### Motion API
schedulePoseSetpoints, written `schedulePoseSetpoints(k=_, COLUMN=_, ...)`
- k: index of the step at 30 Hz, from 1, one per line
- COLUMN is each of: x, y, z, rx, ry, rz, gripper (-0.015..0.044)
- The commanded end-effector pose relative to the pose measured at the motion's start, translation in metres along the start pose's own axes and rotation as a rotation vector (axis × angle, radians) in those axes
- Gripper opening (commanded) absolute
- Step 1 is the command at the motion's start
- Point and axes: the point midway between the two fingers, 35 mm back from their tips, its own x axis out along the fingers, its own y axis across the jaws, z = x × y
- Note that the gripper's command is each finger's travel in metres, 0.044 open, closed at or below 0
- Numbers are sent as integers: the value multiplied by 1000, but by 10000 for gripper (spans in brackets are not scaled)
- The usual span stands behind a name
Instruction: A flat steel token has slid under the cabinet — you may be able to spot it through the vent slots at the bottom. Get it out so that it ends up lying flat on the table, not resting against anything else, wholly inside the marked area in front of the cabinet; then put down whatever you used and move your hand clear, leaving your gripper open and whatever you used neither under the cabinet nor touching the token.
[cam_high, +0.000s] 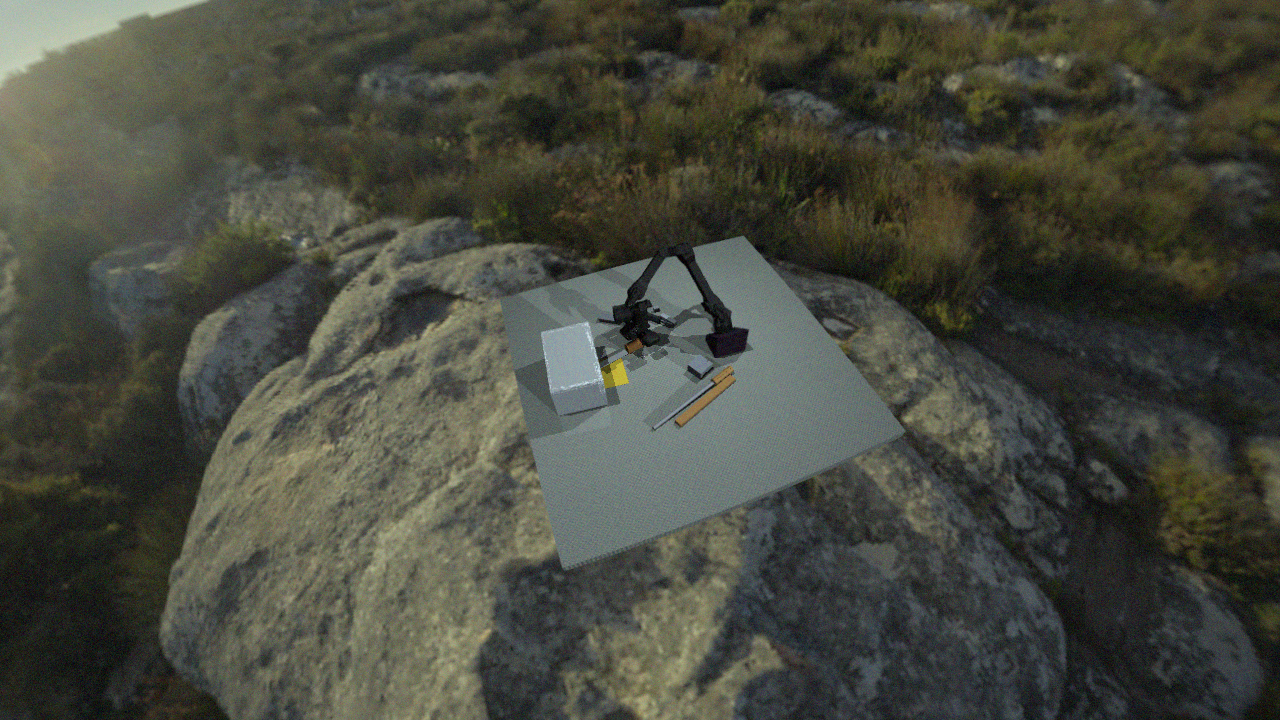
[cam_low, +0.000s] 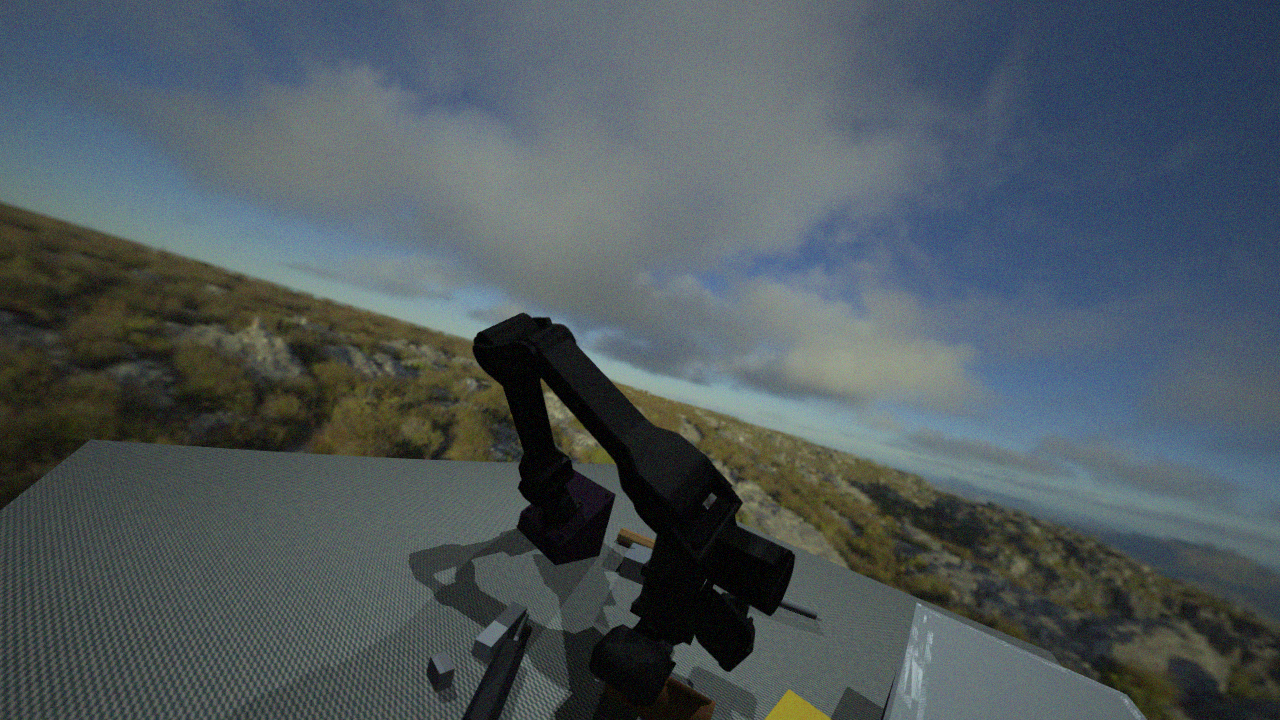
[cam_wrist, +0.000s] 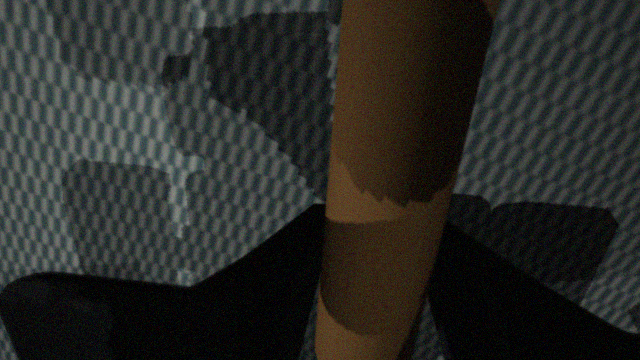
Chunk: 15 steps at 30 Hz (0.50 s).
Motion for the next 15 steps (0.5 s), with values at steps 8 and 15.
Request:
schedulePoseSetpoints(k=8, x=1, y=0, z=-16, rx=-7, ry=6, rz=-1, gripper=0)
schedulePoseSetpoints(k=15, x=1, y=-1, z=-25, rx=-8, ry=6, rz=-1, gripper=0)
